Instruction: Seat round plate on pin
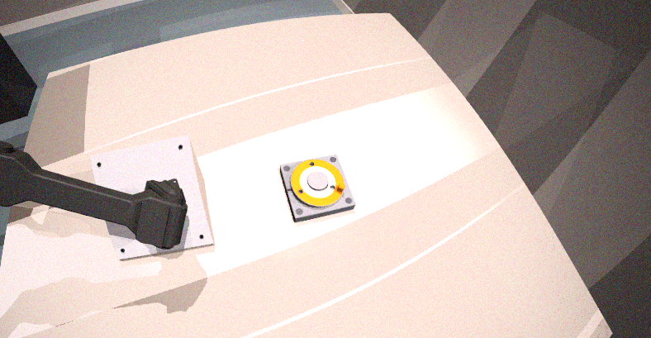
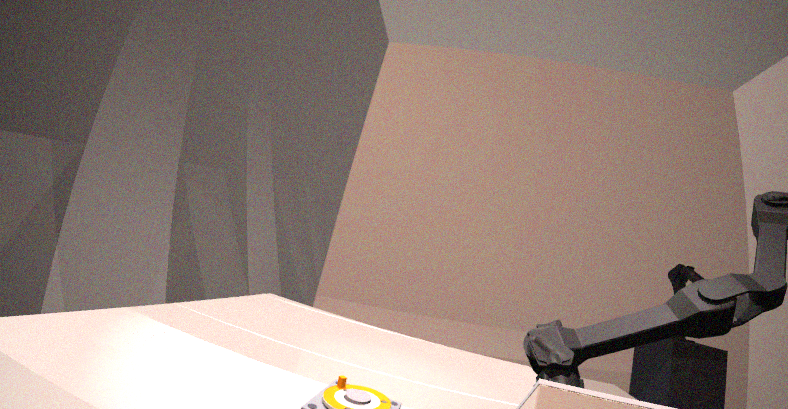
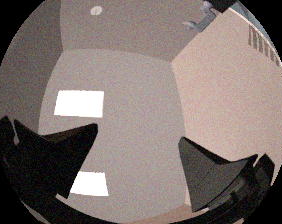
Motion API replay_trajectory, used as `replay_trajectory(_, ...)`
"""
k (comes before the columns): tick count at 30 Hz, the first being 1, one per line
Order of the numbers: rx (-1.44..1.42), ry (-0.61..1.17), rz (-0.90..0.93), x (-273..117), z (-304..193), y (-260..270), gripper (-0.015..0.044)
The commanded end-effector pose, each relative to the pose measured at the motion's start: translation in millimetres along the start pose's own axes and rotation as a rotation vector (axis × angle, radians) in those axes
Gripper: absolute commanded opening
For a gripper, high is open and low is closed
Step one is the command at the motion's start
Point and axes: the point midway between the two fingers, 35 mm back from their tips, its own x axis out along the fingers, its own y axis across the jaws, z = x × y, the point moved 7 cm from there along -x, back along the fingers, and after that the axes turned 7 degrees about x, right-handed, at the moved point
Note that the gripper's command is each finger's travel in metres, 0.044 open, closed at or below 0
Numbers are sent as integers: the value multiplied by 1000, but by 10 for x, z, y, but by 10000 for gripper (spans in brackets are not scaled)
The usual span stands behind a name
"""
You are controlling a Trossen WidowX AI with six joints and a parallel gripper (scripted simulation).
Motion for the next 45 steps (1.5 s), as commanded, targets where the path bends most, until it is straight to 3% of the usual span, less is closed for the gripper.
replay_trajectory(1,14,15,-6,-19,-73,0,374)
replay_trajectory(3,121,135,-52,-193,-646,30,321)
replay_trajectory(9,222,251,-97,-398,-1174,100,164)
replay_trajectory(15,441,482,-208,-911,-2122,315,6)
replay_trajectory(24,772,824,-360,-1760,-3195,989,0)
replay_trajectory(26,730,862,-353,-1808,-3255,1101,0)
replay_trajectory(31,851,1100,-420,-2438,-3751,1669,0)
replay_trajectory(36,941,1272,-464,-2924,-3991,2083,0)
replay_trajectory(45,1177,1692,-468,-3903,-4146,3311,0)
